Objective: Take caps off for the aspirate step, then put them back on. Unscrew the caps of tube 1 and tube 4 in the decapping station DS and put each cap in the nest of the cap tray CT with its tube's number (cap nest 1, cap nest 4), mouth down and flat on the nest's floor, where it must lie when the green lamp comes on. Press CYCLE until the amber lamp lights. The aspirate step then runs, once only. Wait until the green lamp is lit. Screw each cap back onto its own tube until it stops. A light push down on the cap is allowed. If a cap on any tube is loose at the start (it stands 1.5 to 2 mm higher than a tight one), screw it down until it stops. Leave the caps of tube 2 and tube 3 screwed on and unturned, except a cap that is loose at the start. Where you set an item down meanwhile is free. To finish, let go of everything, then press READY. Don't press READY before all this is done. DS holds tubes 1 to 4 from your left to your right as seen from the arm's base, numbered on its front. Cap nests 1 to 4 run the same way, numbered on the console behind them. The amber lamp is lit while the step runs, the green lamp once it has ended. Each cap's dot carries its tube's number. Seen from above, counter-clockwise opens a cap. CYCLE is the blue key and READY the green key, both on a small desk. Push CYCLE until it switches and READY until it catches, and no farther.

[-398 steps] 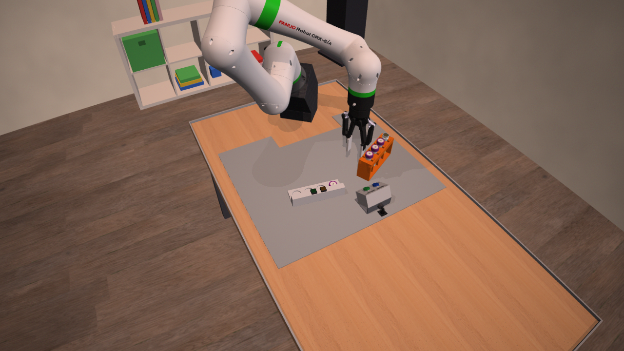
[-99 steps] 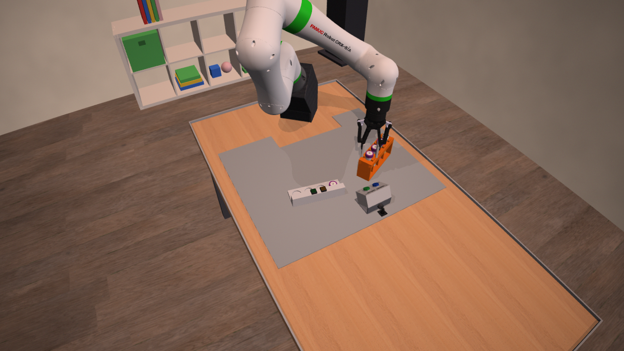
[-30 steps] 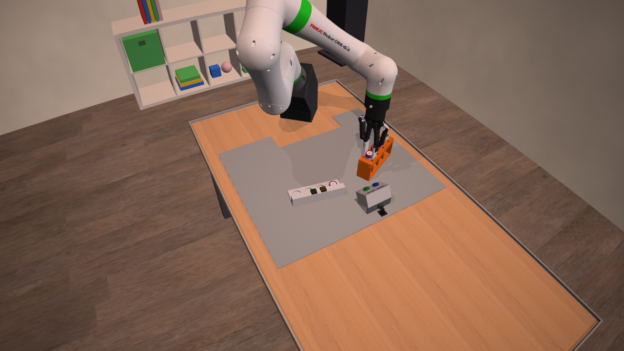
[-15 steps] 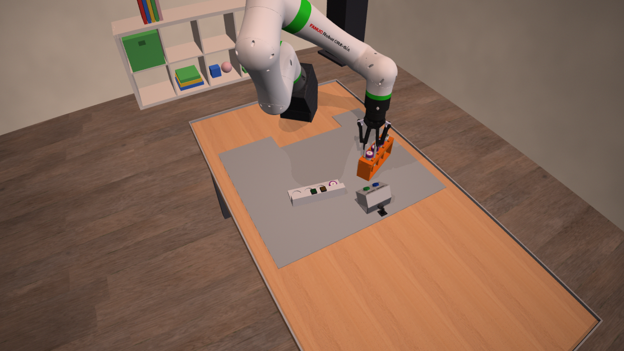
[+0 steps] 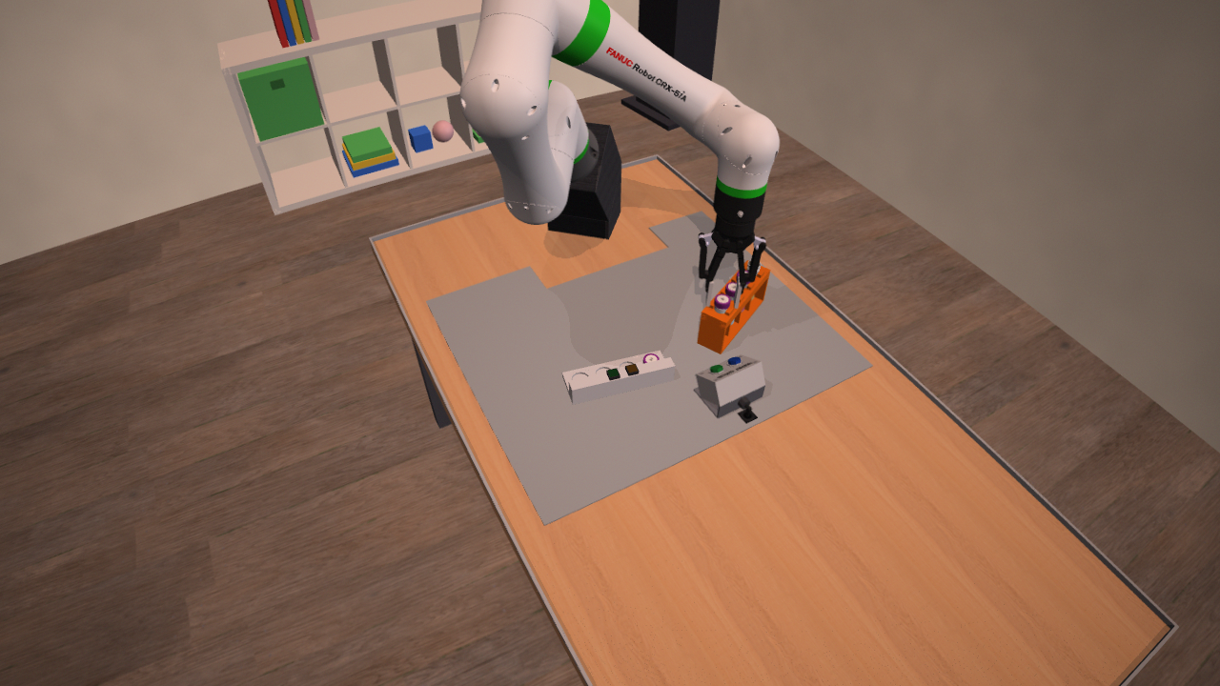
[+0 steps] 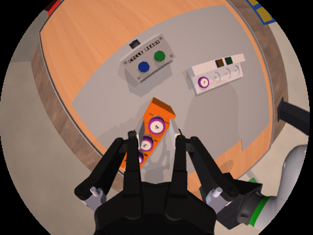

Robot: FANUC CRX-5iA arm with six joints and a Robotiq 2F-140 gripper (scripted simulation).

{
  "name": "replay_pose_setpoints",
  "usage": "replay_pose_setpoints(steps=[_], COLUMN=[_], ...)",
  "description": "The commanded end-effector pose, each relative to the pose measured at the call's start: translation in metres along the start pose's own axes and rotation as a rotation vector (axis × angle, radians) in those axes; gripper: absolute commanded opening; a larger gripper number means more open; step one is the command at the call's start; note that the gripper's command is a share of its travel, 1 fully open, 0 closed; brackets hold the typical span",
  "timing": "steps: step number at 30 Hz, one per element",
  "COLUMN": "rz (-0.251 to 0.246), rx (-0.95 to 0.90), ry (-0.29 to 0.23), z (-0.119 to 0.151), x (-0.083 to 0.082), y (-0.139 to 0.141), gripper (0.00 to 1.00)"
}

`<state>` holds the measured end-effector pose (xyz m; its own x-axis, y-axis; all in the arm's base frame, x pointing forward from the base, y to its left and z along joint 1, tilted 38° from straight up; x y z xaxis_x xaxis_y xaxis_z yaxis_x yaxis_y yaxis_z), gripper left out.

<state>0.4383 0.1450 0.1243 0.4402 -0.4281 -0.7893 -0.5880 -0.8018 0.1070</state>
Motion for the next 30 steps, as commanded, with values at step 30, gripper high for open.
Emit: replay_pose_setpoints(steps=[30], rz=[0.000], rx=[1.047], ry=[0.000], z=[-0.0001], x=[-0.0003], y=[-0.0004], gripper=[0.35])
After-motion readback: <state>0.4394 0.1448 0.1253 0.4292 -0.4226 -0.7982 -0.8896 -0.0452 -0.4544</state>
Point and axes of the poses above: the point where the finger pads meet when closed, its own x axis out along the fingers, its own y axis across the jaws, z = x × y, the point moved 10 cm from there along -x, back along the fingers, and after that the axes turned 1 degree about -x, right-handed, at the moved point
